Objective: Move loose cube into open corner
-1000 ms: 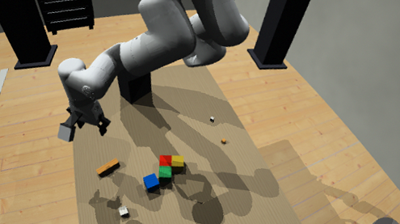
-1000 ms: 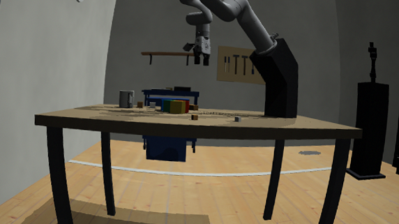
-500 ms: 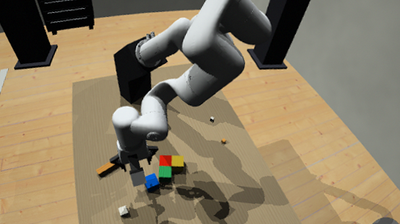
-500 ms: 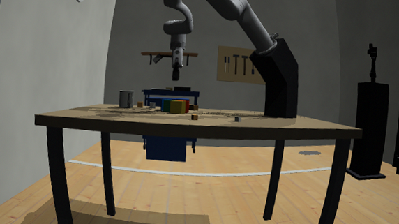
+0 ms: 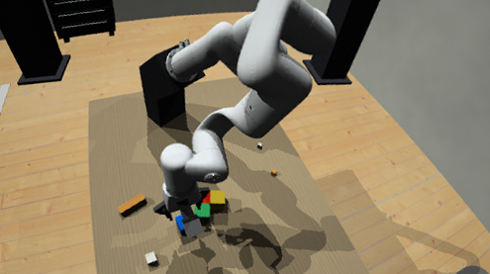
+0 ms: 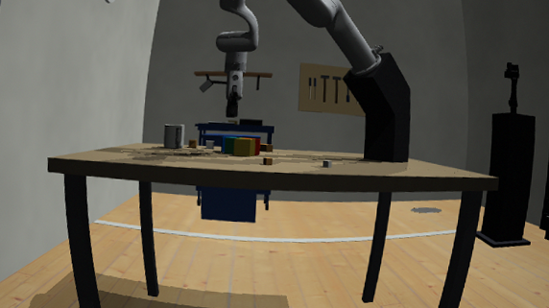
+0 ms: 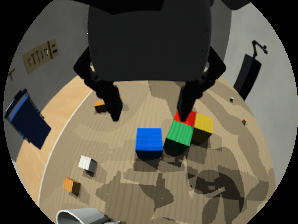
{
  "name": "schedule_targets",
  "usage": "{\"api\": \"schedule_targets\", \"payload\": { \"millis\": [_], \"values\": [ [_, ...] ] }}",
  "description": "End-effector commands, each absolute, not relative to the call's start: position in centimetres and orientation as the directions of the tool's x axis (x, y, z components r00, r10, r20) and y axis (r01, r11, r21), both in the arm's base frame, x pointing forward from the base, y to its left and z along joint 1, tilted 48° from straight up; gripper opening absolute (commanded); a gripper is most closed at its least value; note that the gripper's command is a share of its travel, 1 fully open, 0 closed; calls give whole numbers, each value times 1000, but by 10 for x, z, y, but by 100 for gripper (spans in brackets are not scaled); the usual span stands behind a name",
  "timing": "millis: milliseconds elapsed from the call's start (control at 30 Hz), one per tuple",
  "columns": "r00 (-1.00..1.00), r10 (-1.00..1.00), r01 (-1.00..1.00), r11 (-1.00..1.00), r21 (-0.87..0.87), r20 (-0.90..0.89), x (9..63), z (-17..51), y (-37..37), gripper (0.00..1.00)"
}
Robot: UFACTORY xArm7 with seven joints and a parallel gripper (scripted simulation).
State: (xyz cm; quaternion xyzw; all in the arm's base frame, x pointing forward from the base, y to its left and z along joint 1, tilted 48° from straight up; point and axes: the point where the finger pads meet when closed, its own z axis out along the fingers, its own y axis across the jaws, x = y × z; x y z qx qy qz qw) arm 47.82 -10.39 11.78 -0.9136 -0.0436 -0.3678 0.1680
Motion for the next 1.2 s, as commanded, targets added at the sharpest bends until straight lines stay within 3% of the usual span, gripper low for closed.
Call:
{"api": "schedule_targets", "payload": {
  "millis": [0, 467, 733, 833, 1167],
  "values": [
    [724, -43, 203, -940, -273, 688, 479, 119, -105, 100],
    [711, 13, 246, -941, -231, 703, 479, 119, -105, 100],
    [610, 284, 440, -898, -19, 740, 479, 119, -105, 100],
    [504, 466, 559, -818, 136, 727, 479, 120, -105, 100],
    [190, 803, 744, -493, 451, 565, 480, 120, -105, 100]
  ]
}}
